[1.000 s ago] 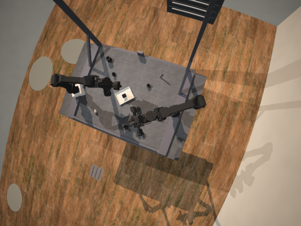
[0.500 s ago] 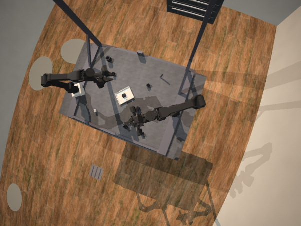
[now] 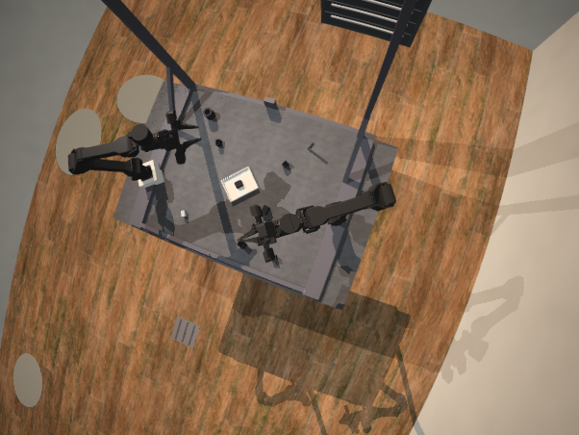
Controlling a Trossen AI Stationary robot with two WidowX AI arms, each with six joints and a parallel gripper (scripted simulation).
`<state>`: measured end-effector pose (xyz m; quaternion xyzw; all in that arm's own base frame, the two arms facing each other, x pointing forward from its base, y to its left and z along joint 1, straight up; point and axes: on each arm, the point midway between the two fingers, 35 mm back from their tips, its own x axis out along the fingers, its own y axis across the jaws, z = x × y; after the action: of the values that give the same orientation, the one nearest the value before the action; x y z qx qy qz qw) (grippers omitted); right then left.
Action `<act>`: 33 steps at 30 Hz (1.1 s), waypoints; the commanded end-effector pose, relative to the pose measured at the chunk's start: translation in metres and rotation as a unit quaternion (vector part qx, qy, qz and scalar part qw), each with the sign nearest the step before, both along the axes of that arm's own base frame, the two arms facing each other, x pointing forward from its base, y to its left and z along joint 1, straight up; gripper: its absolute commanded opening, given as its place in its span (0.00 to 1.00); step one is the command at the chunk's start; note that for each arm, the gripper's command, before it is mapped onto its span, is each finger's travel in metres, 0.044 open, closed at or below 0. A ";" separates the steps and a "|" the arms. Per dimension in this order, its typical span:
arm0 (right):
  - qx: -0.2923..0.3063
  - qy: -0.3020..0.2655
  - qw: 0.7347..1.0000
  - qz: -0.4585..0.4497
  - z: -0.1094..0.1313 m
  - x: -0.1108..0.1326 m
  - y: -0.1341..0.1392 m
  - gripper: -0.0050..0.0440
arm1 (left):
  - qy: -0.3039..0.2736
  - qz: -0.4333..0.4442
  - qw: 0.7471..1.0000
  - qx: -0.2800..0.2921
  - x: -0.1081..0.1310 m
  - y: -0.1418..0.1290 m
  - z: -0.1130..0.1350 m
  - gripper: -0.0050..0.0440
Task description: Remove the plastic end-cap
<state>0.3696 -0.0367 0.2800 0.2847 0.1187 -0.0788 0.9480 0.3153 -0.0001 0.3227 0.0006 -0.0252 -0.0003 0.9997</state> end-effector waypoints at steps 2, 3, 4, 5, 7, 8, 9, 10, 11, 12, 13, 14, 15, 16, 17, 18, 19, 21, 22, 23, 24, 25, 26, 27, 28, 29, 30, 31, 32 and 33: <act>-0.079 -0.039 0.996 0.027 0.014 -0.015 0.010 0.51 | -0.009 -0.002 1.000 -0.002 -0.001 0.000 0.008 0.10; -0.102 -0.051 0.993 0.034 0.019 -0.019 0.013 0.51 | -0.009 -0.002 1.000 -0.002 -0.001 0.000 0.008 0.10; -0.125 -0.063 0.989 0.040 0.023 -0.023 0.016 0.51 | -0.009 -0.002 1.000 -0.003 -0.001 0.000 0.008 0.10; -0.147 -0.075 0.985 0.046 0.026 -0.027 0.020 0.51 | -0.009 -0.002 1.000 -0.003 -0.001 0.000 0.008 0.10; -0.192 -0.099 0.975 0.056 0.034 -0.037 0.025 0.51 | -0.009 -0.002 1.000 -0.003 -0.001 0.000 0.008 0.10; -0.214 -0.110 0.969 0.060 0.037 -0.041 0.028 0.51 | -0.009 -0.002 1.000 -0.003 -0.001 0.000 0.008 0.10; -0.236 -0.122 0.962 0.063 0.040 -0.046 0.030 0.51 | -0.009 -0.002 1.000 -0.003 -0.001 0.000 0.008 0.10; -0.256 -0.132 0.955 0.065 0.044 -0.050 0.032 0.51 | -0.009 -0.002 1.000 -0.003 -0.001 0.000 0.008 0.10; -0.271 -0.140 0.950 0.066 0.046 -0.052 0.034 0.51 | -0.009 -0.002 1.000 -0.003 -0.001 0.000 0.008 0.10; -0.283 -0.146 0.946 0.066 0.048 -0.055 0.035 0.51 | -0.009 -0.002 1.000 -0.003 -0.001 0.000 0.008 0.10; -0.291 -0.151 0.943 0.067 0.050 -0.057 0.036 0.51 | -0.009 -0.002 1.000 -0.003 -0.001 0.000 0.008 0.10; -0.295 -0.153 0.941 0.068 0.050 -0.057 0.037 0.51 | -0.009 -0.002 1.000 -0.003 -0.001 0.000 0.008 0.10; -0.295 -0.153 0.941 0.068 0.050 -0.057 0.037 0.51 | -0.009 -0.002 1.000 -0.003 -0.001 0.000 0.008 0.10; -0.295 -0.153 0.941 0.068 0.050 -0.057 0.037 0.51 | -0.009 -0.002 1.000 -0.003 -0.001 0.000 0.008 0.10; -0.297 -0.154 0.940 0.068 0.051 -0.058 0.037 0.51 | -0.009 -0.002 1.000 -0.003 -0.001 0.000 0.008 0.10; -0.294 -0.152 0.941 0.067 0.051 -0.057 0.036 0.51 | -0.009 -0.002 1.000 -0.003 -0.001 0.000 0.008 0.10; -0.287 -0.148 0.944 0.068 0.048 -0.055 0.036 0.51 | -0.009 -0.002 1.000 -0.003 -0.001 0.000 0.008 0.10; -0.284 -0.148 0.945 0.069 0.047 -0.056 0.036 0.51 | -0.009 -0.002 1.000 -0.003 -0.001 0.000 0.008 0.10; -0.284 -0.146 0.945 0.069 0.046 -0.056 0.037 0.51 | -0.009 -0.002 1.000 -0.003 -0.001 0.000 0.008 0.10; -0.284 -0.146 0.945 0.069 0.046 -0.056 0.037 0.51 | -0.009 -0.002 1.000 -0.003 -0.001 0.000 0.008 0.10; -0.284 -0.146 0.945 0.069 0.046 -0.056 0.037 0.51 | -0.009 -0.002 1.000 -0.003 -0.001 0.000 0.008 0.10; -0.284 -0.146 0.945 0.069 0.046 -0.056 0.037 0.51 | -0.009 -0.002 1.000 -0.003 -0.001 0.000 0.008 0.10; -0.284 -0.146 0.945 0.069 0.046 -0.056 0.037 0.51 | -0.009 -0.002 1.000 -0.003 -0.001 0.000 0.008 0.10; -0.284 -0.146 0.945 0.069 0.046 -0.056 0.037 0.51 | -0.009 -0.002 1.000 -0.003 -0.001 0.000 0.008 0.10; -0.284 -0.146 0.945 0.069 0.046 -0.056 0.037 0.51 | -0.009 -0.002 1.000 -0.003 -0.001 0.000 0.008 0.10; -0.284 -0.146 0.945 0.069 0.046 -0.056 0.037 0.51 | -0.009 -0.002 1.000 -0.003 -0.001 0.000 0.008 0.10; -0.284 -0.146 0.945 0.070 0.046 -0.055 0.037 0.51 | -0.009 -0.002 1.000 -0.003 -0.001 0.000 0.008 0.10; -0.284 -0.146 0.945 0.070 0.046 -0.055 0.037 0.51 | -0.009 -0.002 1.000 -0.003 -0.001 0.000 0.009 0.10; -0.284 -0.146 0.945 0.070 0.046 -0.055 0.037 0.51 | -0.009 -0.002 1.000 -0.003 -0.001 0.000 0.009 0.10; -0.284 -0.146 0.945 0.070 0.046 -0.055 0.037 0.51 | -0.009 -0.002 1.000 -0.003 -0.001 0.000 0.009 0.10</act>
<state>0.3152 0.0000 0.3211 0.0007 -0.0230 -0.0001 0.9997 0.3158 0.0000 0.3228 0.0000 -0.0248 -0.0001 0.9997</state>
